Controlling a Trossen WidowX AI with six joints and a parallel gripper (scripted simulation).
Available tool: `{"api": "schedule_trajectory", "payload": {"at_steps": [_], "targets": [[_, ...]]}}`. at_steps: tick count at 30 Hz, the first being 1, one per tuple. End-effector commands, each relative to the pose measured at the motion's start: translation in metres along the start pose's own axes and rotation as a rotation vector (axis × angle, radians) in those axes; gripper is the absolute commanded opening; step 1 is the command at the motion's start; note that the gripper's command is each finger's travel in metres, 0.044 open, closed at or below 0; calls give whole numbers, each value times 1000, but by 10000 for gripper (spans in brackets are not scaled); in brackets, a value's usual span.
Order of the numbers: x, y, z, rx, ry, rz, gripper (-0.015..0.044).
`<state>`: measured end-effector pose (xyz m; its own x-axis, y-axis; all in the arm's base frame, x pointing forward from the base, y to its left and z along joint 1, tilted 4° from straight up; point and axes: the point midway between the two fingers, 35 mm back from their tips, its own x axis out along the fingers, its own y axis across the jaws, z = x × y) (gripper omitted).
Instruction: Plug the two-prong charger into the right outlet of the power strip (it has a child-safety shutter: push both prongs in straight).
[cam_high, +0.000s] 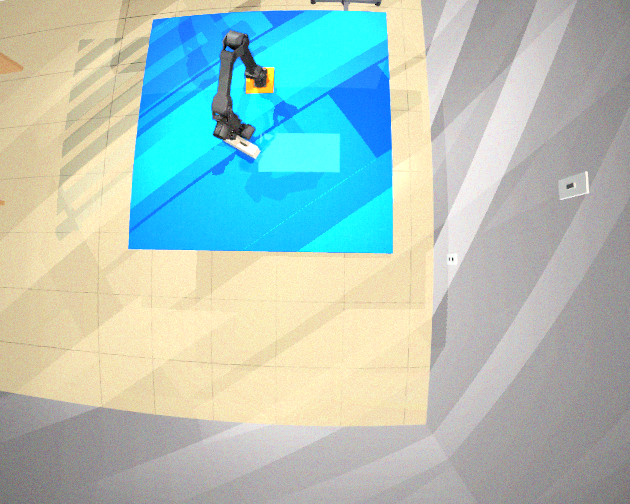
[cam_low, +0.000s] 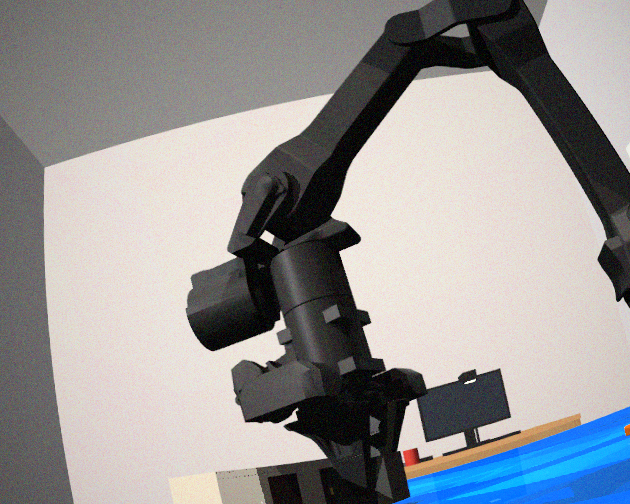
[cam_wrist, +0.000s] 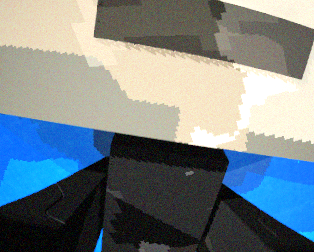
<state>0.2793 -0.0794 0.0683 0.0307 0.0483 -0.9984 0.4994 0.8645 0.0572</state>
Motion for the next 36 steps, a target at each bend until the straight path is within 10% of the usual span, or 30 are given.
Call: {"api": "schedule_trajectory", "payload": {"at_steps": [1, 36], "targets": [[-1, 0, 5, -1, -11, 3, 0], [0, 0, 16, -1, -12, 3, 0]]}}
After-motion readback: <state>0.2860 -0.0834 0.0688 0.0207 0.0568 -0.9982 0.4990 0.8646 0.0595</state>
